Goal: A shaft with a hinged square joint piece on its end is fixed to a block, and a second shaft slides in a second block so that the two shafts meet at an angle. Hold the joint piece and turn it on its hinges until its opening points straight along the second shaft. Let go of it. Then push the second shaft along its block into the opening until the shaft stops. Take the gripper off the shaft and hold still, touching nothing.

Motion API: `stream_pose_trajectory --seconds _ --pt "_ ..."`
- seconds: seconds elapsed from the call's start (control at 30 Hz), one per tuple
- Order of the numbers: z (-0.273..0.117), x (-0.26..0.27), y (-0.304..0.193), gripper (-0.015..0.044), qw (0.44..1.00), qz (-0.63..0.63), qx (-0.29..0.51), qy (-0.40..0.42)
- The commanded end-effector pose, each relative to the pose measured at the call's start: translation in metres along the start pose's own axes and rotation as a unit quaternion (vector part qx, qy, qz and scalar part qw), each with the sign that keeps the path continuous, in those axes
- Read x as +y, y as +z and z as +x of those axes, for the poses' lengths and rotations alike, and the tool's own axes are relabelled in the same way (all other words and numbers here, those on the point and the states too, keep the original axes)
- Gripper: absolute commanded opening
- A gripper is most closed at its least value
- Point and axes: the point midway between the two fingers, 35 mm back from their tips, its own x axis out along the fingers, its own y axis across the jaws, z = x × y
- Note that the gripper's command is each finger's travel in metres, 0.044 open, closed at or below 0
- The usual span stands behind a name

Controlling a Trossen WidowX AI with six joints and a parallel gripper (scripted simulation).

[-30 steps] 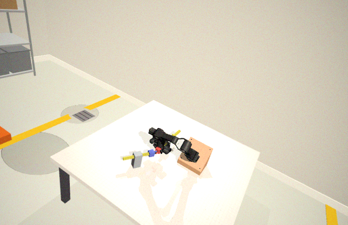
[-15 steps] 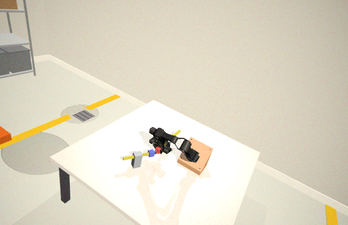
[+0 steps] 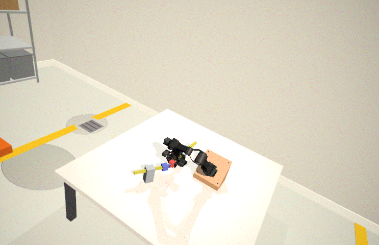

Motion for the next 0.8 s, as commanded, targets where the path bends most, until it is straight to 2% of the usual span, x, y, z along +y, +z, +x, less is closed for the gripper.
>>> stream_pose_trajectory --seconds 0.0,0.27,0.43,0.53,0.77 --pt "0.0000 0.0000 0.0000 0.0000 1.000 0.000 0.000 0.000" --pt "0.0000 0.0000 0.0000 0.0000 1.000 0.000 0.000 0.000" --pt "0.0000 0.0000 0.0000 0.0131 1.000 0.000 0.000 0.000" --pt "0.0000 0.0000 0.0000 0.0147 1.000 0.000 0.000 0.000" --pt "0.0000 0.0000 0.0000 0.0331 1.000 0.000 0.000 0.000"
